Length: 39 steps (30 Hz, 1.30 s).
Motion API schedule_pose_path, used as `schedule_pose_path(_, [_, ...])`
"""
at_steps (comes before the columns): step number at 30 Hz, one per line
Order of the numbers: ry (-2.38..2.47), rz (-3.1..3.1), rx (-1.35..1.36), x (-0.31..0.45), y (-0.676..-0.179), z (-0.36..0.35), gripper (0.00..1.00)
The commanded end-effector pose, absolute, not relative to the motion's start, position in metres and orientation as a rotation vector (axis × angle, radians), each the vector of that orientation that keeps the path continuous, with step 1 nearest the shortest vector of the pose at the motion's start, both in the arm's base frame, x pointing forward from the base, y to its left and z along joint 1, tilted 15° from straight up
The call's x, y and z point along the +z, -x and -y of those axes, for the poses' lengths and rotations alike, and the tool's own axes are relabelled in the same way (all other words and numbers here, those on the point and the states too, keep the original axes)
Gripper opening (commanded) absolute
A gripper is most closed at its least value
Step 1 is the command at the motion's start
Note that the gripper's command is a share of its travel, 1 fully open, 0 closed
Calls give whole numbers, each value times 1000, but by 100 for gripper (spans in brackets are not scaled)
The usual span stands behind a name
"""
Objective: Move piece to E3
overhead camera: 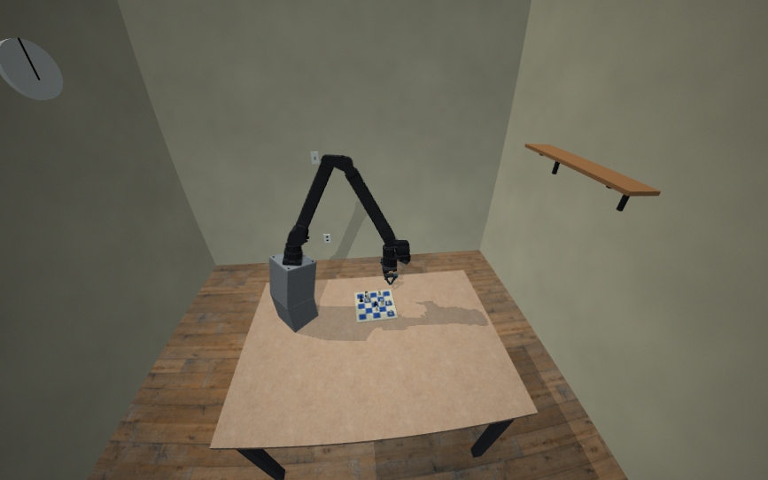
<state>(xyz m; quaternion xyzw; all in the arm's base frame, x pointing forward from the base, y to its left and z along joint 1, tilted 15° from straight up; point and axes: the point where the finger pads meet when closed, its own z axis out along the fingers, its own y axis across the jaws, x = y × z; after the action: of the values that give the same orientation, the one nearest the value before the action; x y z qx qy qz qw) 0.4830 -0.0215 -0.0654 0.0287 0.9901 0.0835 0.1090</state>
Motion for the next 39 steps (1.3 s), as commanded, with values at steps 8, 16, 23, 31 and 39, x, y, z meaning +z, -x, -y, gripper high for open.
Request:
schedule_pose_path(8, [-102,-2905,245,-58,-488,31,100])
schedule_pose_path(16, [-102,-2905,245,-58,-488,31,100])
schedule_pose_path(23, [-102,-2905,245,-58,-488,31,100])
schedule_pose_path(31, [-102,-2905,245,-58,-488,31,100])
schedule_pose_path(39, [-102,-2905,245,-58,-488,31,100])
